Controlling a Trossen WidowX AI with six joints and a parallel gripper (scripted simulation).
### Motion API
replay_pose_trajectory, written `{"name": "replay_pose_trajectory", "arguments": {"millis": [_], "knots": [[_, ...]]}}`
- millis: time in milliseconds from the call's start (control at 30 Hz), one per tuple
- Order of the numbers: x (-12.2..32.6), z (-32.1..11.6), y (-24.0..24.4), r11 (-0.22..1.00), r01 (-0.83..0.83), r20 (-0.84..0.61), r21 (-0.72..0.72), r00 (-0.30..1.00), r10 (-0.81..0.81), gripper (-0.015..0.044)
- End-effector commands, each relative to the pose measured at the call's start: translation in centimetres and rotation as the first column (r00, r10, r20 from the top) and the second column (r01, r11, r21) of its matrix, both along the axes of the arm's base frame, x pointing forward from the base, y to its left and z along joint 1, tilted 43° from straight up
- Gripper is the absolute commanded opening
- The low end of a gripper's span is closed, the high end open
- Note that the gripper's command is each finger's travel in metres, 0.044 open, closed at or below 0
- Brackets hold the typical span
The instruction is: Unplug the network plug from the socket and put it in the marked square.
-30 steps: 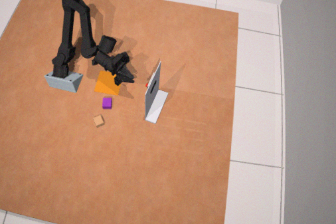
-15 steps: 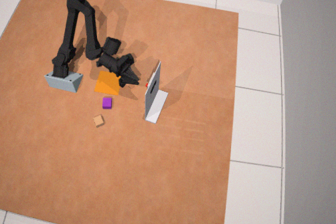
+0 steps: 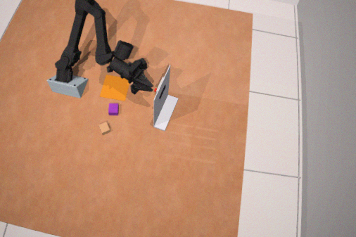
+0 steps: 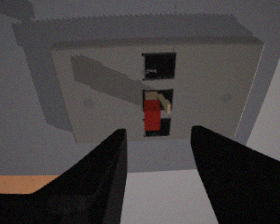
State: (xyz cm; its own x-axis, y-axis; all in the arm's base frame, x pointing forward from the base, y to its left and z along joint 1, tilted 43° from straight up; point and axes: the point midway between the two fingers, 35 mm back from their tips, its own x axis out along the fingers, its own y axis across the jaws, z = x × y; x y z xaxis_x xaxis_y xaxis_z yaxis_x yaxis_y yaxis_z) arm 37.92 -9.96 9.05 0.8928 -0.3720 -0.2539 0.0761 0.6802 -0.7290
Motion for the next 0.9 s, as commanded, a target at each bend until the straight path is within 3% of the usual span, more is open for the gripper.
{"name": "replay_pose_trajectory", "arguments": {"millis": [0,433,467,867], "knots": [[0.7,0.1,-0.1,1.0,-0.004,0.001,-0.006,1.0,0.004,0.0156],[2.4,-0.2,-0.4,1.0,-0.004,0.002,-0.006,1.0,0.004,0.0156],[2.4,-0.2,-0.4,1.0,-0.004,0.002,-0.006,1.0,0.004,0.013],[2.4,-0.2,-0.4,1.0,-0.004,0.002,-0.006,1.0,0.004,0.005]]}}
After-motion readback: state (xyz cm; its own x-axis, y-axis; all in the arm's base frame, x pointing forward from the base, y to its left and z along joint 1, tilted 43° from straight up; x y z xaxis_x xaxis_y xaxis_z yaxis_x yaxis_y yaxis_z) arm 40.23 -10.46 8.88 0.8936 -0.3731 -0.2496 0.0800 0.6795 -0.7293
